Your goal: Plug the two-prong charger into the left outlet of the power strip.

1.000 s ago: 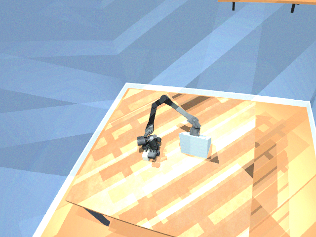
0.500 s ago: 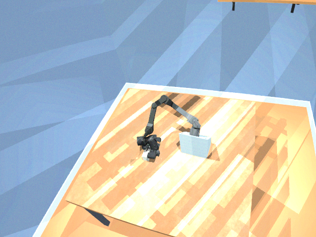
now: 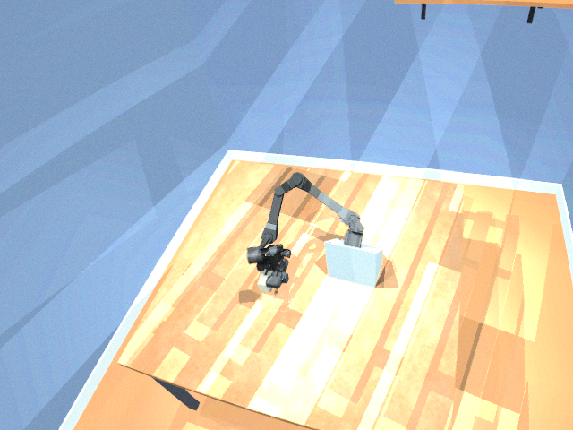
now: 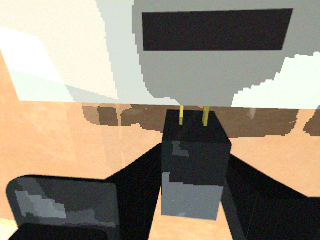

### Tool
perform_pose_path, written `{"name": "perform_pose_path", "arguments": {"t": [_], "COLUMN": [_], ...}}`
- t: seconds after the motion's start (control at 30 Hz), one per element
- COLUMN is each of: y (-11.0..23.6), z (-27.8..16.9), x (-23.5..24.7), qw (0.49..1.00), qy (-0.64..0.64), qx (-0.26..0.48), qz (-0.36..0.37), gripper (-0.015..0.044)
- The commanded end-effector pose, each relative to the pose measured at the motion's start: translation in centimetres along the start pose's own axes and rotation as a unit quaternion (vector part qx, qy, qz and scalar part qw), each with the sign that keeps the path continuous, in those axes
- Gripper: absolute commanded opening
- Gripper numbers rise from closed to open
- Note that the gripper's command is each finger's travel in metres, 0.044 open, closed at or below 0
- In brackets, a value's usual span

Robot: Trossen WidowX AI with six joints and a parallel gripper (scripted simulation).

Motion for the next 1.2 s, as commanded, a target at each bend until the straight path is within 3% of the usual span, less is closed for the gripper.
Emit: {"name": "perform_pose_path", "arguments": {"t": [0.0,1.17], "y": [-0.05,0.01], "z": [0.11,1.1], "x": [0.01,0.28], "qw": [1.0,1.0], "qy": [0.004,0.004], "qx": [0.0,0.0], "qz": [-0.003,-0.003], "gripper": [0.0,0.0]}}
Point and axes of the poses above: the point midway between the two fingers, 35 mm back from their tips, its own y axis back along the fingers, its own x axis across the jaws, z = x × y, the point moved 4 cm from there along y, back along the fingers, and after that the axes turned 15 degrees about -y, right-handed, at the moved point
